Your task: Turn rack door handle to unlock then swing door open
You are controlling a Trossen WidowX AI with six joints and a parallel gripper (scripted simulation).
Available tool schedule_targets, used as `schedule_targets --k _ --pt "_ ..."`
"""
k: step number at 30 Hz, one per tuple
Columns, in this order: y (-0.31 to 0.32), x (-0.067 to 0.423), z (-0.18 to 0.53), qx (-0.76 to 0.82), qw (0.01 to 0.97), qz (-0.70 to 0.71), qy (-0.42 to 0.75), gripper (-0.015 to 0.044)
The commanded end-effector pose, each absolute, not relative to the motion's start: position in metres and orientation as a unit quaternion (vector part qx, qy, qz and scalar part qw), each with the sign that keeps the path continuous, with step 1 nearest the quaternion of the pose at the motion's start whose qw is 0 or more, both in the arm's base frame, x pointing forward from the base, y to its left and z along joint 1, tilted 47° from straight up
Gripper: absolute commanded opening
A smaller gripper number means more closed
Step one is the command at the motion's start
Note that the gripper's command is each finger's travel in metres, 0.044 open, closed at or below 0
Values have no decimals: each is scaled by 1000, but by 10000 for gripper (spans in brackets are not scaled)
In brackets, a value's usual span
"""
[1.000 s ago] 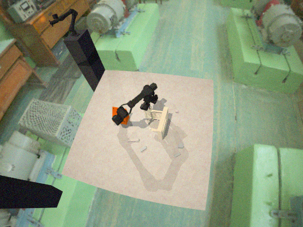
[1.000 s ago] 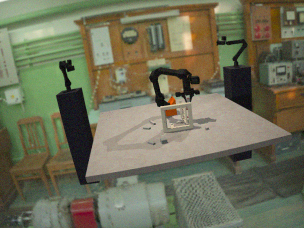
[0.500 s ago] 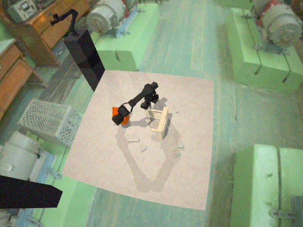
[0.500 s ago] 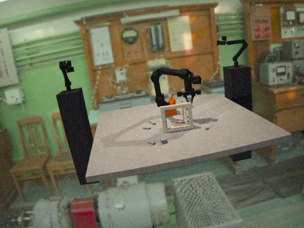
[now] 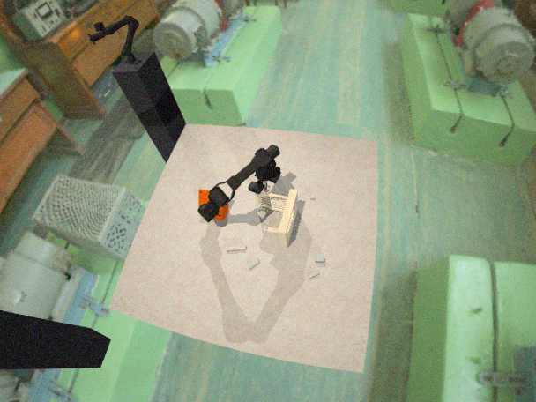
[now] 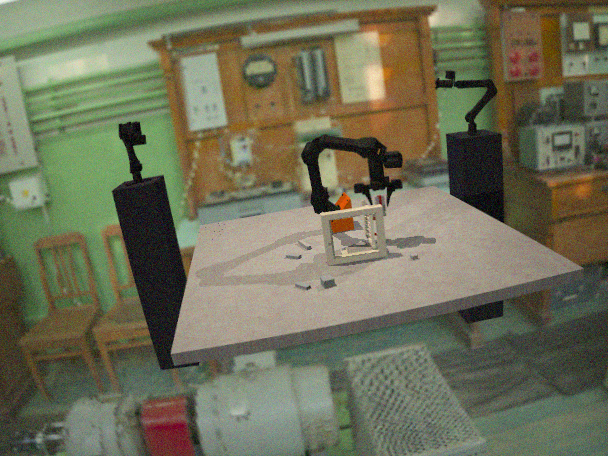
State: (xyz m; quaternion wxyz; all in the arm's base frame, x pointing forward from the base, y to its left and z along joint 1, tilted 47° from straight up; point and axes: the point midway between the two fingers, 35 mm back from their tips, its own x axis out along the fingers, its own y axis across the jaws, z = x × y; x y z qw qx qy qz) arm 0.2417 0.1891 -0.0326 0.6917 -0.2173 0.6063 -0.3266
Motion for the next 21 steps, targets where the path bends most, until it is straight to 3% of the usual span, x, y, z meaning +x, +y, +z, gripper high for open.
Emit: schedule_targets --k 1,21 --pt "192 242 -31 -218 693 -327 605 287" --pt "212 241 -12 -217 696 -319 605 287"
